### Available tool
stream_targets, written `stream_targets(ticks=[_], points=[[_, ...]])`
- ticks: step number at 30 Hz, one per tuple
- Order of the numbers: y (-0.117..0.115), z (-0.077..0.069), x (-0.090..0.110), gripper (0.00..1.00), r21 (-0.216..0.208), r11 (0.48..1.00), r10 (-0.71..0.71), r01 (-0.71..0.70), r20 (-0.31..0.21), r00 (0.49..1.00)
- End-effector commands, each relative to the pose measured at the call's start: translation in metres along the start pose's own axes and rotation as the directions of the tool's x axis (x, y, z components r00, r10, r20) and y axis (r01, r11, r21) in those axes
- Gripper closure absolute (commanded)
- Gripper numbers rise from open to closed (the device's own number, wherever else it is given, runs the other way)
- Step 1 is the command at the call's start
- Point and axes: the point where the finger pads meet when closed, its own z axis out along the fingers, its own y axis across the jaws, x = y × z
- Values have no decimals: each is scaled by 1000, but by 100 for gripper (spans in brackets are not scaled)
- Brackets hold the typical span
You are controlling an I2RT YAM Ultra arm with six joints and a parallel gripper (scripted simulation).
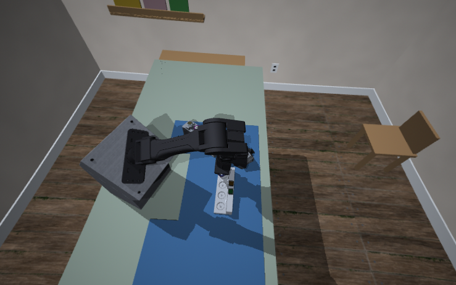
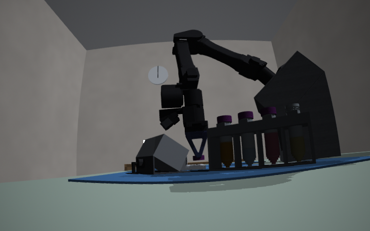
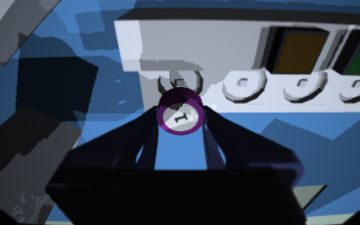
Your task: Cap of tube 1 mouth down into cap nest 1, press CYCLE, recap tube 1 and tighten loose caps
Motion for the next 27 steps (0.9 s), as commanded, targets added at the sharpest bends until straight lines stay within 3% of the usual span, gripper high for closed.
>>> stream_targets(ticks=[1, 27], points=[[3, 4, -13, 100, -13, 1000, 4, -3, 44, 999], [2, 5, -14, 100, -13, 1000, 4, -3, 44, 999]])
